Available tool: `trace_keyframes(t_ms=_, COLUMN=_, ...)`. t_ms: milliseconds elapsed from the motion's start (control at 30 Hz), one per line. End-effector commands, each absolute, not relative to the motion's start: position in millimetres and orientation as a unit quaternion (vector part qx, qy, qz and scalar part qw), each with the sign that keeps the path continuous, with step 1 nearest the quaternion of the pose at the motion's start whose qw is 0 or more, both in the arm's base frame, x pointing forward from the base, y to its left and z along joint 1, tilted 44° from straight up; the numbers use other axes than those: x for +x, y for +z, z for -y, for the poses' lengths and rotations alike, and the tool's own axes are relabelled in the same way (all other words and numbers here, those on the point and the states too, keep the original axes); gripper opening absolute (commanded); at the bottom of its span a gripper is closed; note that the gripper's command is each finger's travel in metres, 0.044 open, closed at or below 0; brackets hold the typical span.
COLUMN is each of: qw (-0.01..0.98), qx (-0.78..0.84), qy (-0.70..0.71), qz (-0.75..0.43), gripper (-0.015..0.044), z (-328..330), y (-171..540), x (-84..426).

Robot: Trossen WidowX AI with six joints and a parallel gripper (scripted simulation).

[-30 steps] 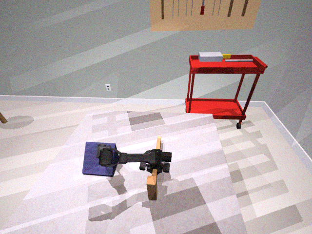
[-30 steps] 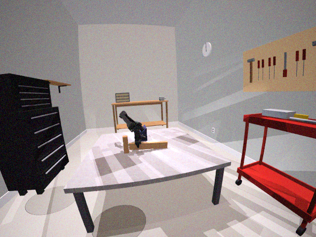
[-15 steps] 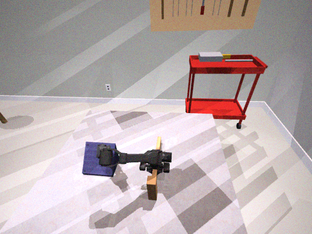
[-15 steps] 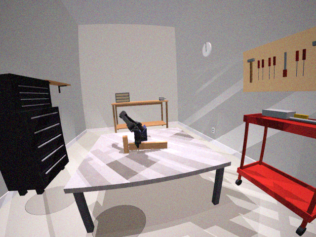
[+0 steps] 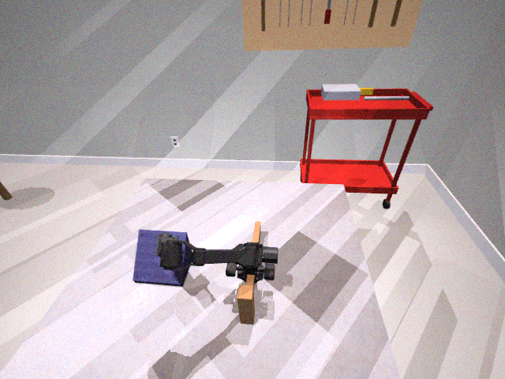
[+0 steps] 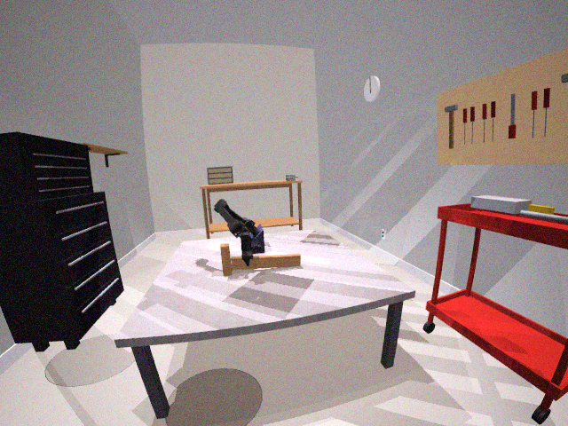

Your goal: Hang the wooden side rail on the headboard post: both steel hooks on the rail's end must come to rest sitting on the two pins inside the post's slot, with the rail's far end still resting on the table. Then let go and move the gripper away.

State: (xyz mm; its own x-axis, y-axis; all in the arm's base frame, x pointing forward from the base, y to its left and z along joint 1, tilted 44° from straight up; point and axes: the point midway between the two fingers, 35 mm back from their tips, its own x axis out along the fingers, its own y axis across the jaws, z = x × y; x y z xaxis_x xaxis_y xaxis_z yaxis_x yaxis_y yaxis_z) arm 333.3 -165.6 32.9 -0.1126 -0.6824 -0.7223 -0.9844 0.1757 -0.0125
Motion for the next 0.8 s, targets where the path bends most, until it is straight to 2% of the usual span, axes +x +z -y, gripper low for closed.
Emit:
trace_keyframes(t_ms=0, qw=0.309, qx=-0.597, qy=0.245, qz=-0.699, gripper=0.0000, z=164.5, y=38.5, x=335.8)
trace_keyframes(t_ms=767, qw=0.308, qx=-0.597, qy=0.245, qz=-0.699, gripper=0.0000, z=167.0, y=35.8, x=335.4)
